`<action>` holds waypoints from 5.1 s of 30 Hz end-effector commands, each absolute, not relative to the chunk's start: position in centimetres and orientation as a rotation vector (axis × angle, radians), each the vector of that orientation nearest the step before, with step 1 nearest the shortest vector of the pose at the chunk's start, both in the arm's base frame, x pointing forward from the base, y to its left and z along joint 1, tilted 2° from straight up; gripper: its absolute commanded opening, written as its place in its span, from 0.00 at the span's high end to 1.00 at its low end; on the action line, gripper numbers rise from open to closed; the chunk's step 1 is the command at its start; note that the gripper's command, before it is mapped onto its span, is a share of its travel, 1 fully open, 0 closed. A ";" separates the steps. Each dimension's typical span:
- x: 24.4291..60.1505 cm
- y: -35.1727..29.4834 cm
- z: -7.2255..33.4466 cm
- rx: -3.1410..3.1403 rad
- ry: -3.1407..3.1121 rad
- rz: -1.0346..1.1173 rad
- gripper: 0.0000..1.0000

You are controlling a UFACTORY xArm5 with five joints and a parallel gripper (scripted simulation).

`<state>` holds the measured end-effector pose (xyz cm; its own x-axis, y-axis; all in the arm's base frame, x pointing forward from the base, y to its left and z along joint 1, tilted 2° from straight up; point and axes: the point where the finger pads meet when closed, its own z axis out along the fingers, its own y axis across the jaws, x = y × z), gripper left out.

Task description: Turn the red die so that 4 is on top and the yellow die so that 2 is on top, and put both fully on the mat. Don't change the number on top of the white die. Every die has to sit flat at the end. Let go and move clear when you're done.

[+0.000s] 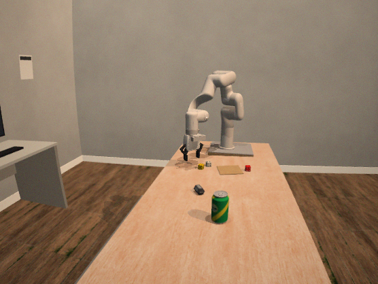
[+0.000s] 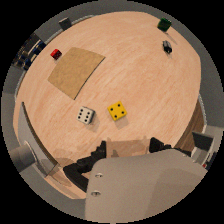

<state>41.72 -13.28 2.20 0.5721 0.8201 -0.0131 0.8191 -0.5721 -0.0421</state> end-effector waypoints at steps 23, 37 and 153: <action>36.7 -10.6 2.6 -2.761 -1.440 0.045 0.00; 36.7 -10.6 2.6 -2.761 -1.440 0.045 0.00; 37.2 14.3 3.5 -2.782 -1.451 0.049 0.00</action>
<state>37.07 14.25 3.10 0.5715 0.8201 -0.0292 0.8200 -0.5721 -0.0198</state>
